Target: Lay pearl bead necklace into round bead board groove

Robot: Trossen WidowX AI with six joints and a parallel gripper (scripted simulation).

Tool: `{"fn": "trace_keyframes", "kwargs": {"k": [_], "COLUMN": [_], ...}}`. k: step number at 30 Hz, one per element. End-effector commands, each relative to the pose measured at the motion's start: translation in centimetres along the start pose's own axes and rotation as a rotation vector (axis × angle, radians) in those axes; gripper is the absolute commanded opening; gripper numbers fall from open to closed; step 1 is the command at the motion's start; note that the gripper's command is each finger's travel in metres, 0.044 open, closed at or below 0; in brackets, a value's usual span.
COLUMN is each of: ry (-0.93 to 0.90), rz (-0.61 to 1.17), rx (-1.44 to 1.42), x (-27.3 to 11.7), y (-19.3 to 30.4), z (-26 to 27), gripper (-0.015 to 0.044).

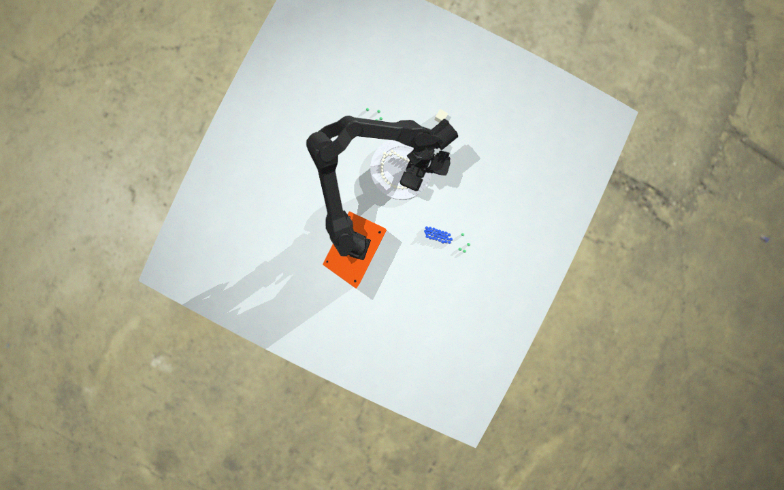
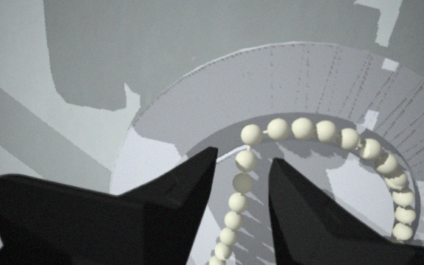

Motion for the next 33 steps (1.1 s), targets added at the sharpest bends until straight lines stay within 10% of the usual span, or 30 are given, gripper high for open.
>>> {"fn": "trace_keyframes", "kwargs": {"k": [1, 8, 33], "ry": [0.002, 0.003, 0.002], "rz": [0.006, 0.001, 0.005], "rx": [0.006, 0.001, 0.005], "x": [0.59, 0.32, -0.2], "y": [0.03, 0.01, 0.02], "z": [-0.13, -0.06, -0.13], "gripper": [0.012, 0.0, 0.0]}}
Point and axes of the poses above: the point midway between the two fingers, 35 mm back from their tips, its own x axis out along the fingers, its own z axis across the jaws, y = z × x, the point moved 3 cm from there along -x, back along the fingers, and after that the axes turned 13 degrees about x, right-handed, at the moved point
